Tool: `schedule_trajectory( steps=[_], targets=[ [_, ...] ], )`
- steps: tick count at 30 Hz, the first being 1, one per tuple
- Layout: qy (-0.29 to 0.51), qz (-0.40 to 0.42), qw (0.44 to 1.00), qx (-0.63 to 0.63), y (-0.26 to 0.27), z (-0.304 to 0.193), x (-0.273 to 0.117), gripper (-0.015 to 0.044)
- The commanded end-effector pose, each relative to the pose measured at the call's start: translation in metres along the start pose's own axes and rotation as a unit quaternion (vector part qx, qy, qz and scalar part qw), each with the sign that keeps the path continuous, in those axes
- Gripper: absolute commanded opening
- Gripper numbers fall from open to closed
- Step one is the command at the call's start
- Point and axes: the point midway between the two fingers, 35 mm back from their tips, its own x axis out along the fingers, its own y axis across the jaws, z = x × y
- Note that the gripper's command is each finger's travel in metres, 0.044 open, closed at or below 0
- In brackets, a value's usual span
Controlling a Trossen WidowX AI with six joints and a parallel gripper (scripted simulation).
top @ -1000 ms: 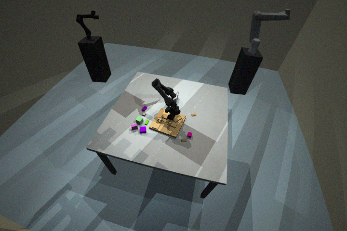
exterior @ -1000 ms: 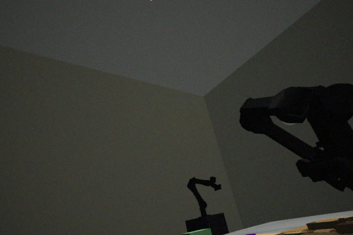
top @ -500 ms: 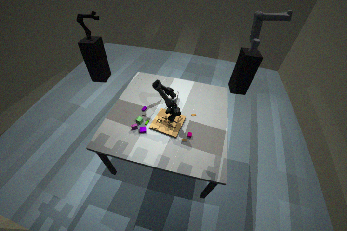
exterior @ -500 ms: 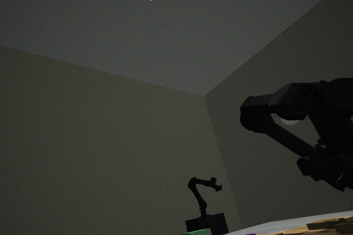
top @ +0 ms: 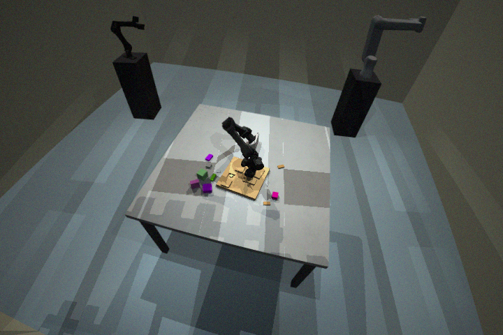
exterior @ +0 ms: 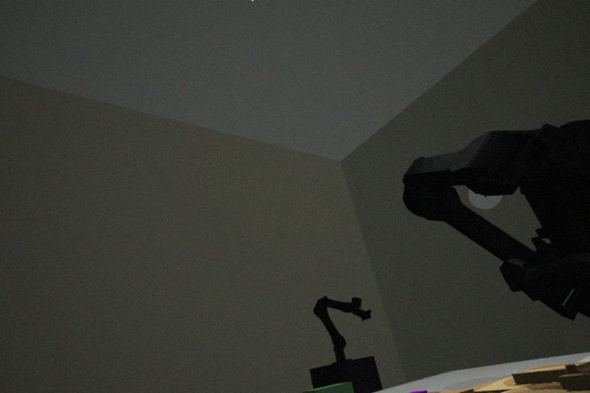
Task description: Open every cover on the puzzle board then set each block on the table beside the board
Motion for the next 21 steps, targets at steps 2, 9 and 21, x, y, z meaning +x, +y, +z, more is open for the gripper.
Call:
schedule_trajectory(
  steps=[2,9,21],
  targets=[
    [-0.001,0.000,1.000,0.001,0.004,-0.006,0.001,0.0000],
    [-0.001,0.000,1.000,0.001,0.005,-0.007,-0.006,0.0000],
    [0.000,0.000,1.000,0.001,0.006,-0.008,-0.022,0.0000]
  ],
)
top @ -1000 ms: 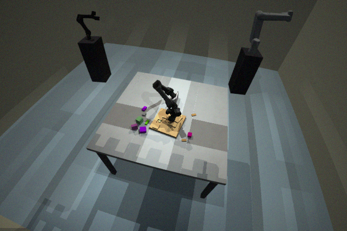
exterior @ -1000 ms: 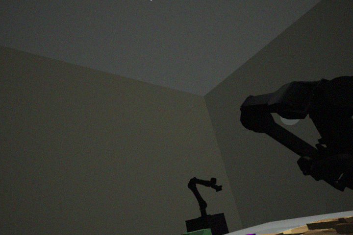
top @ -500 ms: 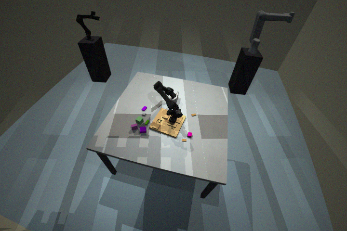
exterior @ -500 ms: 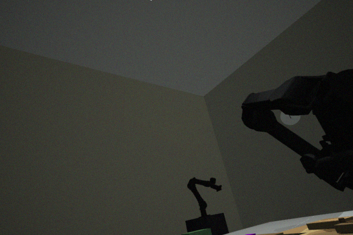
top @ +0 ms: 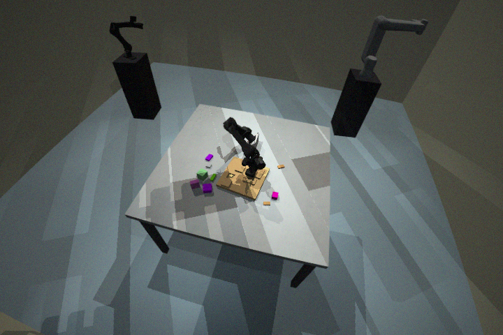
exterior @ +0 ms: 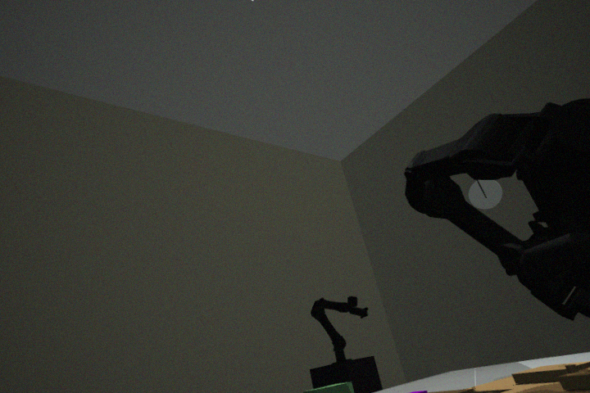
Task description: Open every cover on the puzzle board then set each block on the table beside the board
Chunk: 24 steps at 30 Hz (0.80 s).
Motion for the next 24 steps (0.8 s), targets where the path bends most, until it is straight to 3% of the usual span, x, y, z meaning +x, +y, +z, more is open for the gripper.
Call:
schedule_trajectory(
  steps=[1,24],
  targets=[
    [0.003,0.000,1.000,0.002,0.001,-0.001,-0.007,0.0000],
    [0.001,0.000,1.000,0.001,0.006,-0.006,-0.031,0.0000]
  ],
)
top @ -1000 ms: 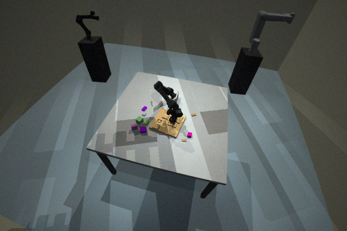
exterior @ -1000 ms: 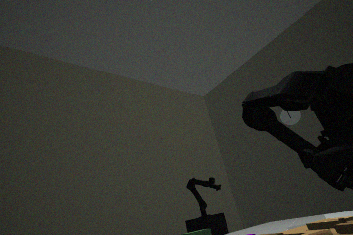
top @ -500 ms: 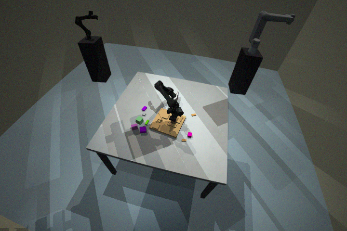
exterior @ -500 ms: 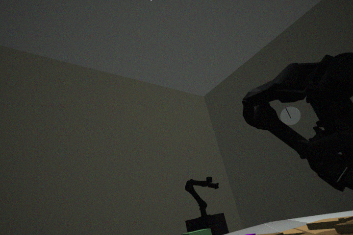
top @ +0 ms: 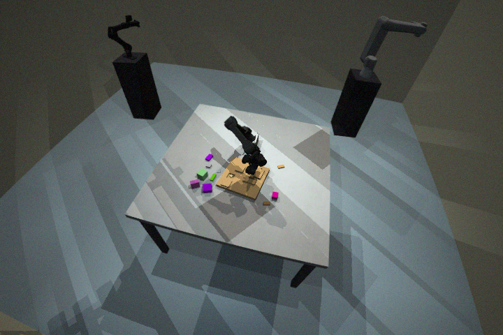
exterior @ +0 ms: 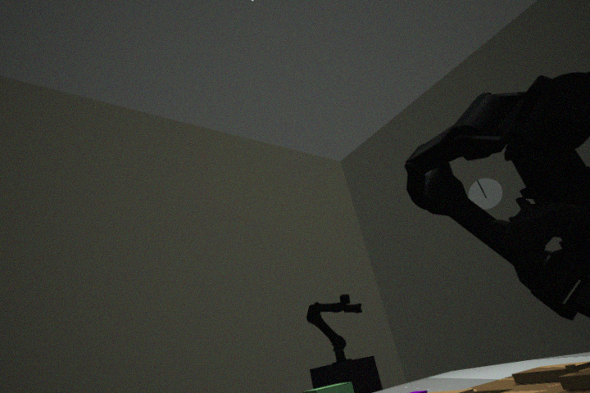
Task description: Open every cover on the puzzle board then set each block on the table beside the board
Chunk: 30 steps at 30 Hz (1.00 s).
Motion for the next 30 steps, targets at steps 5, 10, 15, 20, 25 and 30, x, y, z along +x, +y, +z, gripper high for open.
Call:
schedule_trajectory(
  steps=[5,10,15,20,25,30],
  targets=[
    [0.003,-0.001,1.000,0.003,0.018,-0.021,-0.012,0.0000],
    [0.003,-0.001,1.000,0.003,0.020,-0.023,-0.013,0.0000],
    [0.003,-0.001,1.000,0.003,0.020,-0.023,-0.013,0.0000],
    [0.003,-0.001,1.000,0.003,0.020,-0.023,-0.013,0.0000],
    [0.003,-0.001,1.000,0.003,0.020,-0.023,-0.013,0.0000],
    [0.003,-0.001,1.000,0.003,0.020,-0.023,-0.013,0.0000]
  ],
)
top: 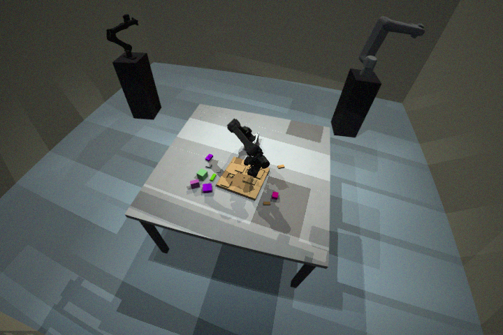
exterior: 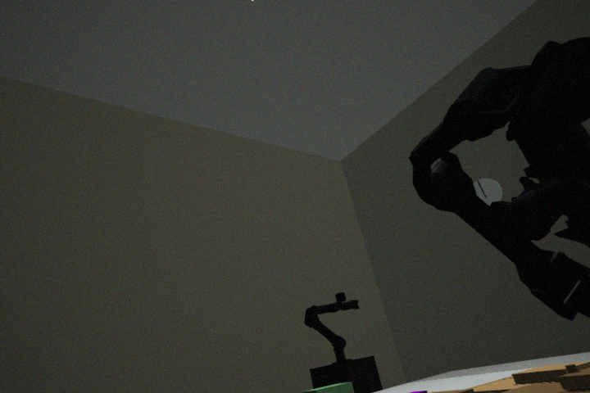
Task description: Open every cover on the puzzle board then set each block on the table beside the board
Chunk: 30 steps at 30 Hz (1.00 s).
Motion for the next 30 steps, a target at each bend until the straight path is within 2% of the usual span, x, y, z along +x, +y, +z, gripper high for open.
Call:
schedule_trajectory(
  steps=[1,30],
  targets=[
    [0.001,-0.002,1.000,0.001,-0.001,0.000,0.001,0.0000],
    [0.001,-0.002,1.000,0.001,0.000,-0.001,0.028,0.0000]
  ],
)
